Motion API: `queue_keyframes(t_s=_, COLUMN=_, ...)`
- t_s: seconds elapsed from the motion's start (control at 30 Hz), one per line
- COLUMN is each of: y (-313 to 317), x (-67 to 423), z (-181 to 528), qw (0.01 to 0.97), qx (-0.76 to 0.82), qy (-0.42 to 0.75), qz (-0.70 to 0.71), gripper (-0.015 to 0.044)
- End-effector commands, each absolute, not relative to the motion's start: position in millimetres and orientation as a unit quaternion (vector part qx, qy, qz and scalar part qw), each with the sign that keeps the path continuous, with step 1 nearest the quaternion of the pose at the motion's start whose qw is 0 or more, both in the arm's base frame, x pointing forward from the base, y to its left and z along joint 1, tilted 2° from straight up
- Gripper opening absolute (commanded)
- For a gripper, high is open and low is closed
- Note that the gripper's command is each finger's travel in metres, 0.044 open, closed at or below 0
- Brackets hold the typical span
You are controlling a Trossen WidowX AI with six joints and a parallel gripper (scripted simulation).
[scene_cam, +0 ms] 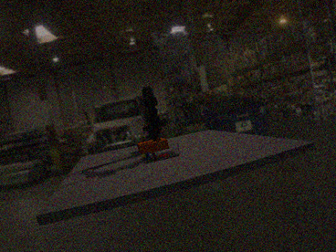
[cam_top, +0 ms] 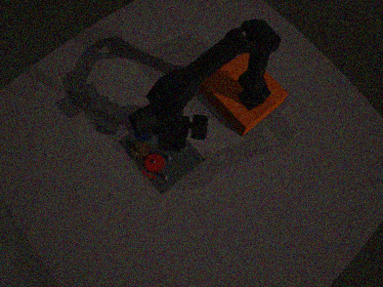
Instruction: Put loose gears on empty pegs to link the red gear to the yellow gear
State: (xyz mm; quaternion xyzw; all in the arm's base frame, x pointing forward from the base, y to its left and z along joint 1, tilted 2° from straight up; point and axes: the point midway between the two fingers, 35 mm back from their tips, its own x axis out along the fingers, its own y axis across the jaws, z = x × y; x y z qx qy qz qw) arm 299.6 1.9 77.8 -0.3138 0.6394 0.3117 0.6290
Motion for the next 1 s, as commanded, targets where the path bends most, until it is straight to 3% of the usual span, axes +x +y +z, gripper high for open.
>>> queue_keyframes(t_s=0.0, y=-10, x=304, z=74, qw=0.629, qx=-0.317, qy=0.638, qz=0.311, gripper=0.0000)
queue_keyframes(t_s=0.97, y=-71, x=311, z=53, qw=0.627, qx=-0.323, qy=0.636, qz=0.313, gripper=0.0000)
